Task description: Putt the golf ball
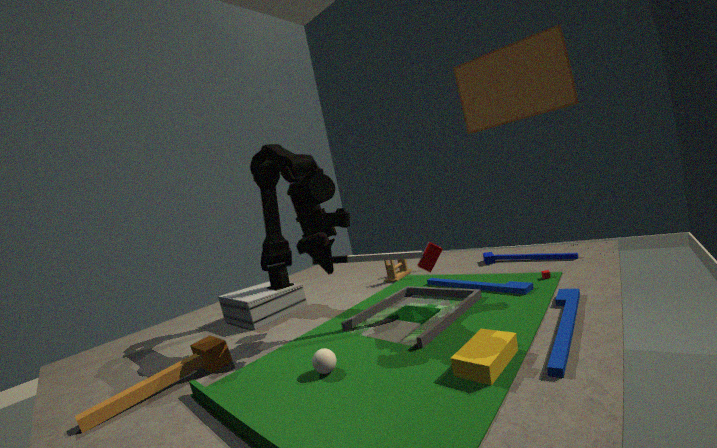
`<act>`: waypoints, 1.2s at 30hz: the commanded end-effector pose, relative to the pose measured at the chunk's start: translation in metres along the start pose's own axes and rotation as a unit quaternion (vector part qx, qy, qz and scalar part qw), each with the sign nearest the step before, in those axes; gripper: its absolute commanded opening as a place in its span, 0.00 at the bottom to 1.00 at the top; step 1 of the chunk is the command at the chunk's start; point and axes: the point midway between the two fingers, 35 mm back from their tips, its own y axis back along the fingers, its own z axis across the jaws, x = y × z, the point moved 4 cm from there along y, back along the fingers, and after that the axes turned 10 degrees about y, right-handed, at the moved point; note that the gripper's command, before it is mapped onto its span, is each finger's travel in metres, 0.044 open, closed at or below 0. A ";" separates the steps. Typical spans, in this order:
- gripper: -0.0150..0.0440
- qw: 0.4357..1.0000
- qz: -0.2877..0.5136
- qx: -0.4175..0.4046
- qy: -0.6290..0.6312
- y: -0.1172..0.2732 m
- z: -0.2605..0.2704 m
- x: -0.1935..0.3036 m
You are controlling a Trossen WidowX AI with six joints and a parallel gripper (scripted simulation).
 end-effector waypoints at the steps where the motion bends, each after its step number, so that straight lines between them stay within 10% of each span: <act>1: 0.25 0.999 0.009 0.006 -0.048 0.005 -0.016 0.022; 36: 0.25 0.927 0.068 0.027 -0.367 0.039 -0.055 0.207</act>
